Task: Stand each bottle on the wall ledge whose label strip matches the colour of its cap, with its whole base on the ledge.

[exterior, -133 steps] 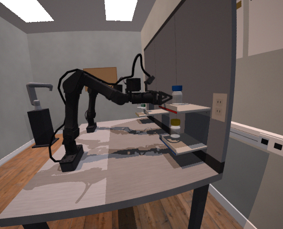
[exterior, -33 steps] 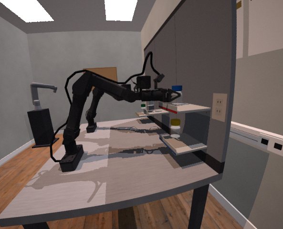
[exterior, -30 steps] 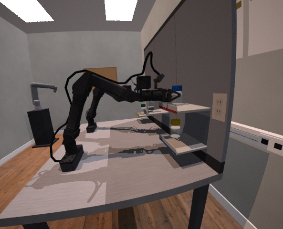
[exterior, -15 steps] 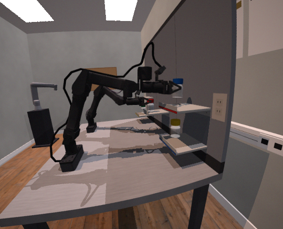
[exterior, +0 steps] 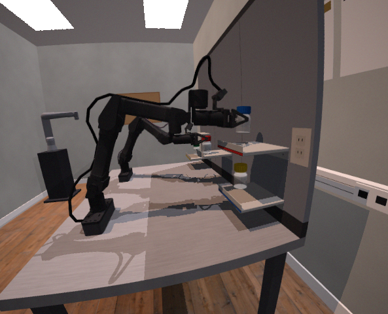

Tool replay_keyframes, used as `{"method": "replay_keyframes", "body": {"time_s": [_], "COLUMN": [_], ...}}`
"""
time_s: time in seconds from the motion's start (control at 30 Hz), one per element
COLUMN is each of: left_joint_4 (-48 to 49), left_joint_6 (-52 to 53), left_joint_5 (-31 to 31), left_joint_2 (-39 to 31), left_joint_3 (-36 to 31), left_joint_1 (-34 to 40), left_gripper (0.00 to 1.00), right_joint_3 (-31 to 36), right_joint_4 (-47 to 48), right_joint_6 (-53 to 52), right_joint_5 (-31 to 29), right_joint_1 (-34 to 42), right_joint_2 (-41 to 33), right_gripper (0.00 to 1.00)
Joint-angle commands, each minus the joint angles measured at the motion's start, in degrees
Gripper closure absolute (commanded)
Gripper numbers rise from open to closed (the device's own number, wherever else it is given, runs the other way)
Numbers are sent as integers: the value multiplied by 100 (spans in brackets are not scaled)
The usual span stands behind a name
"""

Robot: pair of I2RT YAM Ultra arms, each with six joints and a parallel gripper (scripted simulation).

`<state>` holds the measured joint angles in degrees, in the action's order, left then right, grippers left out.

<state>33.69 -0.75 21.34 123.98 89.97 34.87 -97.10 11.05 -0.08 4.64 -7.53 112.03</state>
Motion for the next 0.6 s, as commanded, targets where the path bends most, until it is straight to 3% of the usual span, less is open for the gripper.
{"method": "replay_keyframes", "body": {"time_s": [0.0, 0.03, 0.33, 0.57], "left_joint_4": [205, 205, 368, 526], "left_joint_6": [-7, -7, 40, 68], "left_joint_5": [-23, -23, -14, 128], "left_joint_2": [-101, -100, -339, -586], "left_joint_3": [53, 55, -250, -643], "left_joint_1": [-40, -40, -3, 127], "left_gripper": [16, 11, 11, 11], "right_joint_3": [-205, -196, -23, 613], "right_joint_4": [282, 304, 469, 597], "right_joint_6": [31, 32, 37, 39], "right_joint_5": [-4, -15, -45, 63], "right_joint_1": [-32, -41, -66, -92], "right_joint_2": [-309, -342, -603, -1083], "right_gripper": [48, 48, 48, 48]}}
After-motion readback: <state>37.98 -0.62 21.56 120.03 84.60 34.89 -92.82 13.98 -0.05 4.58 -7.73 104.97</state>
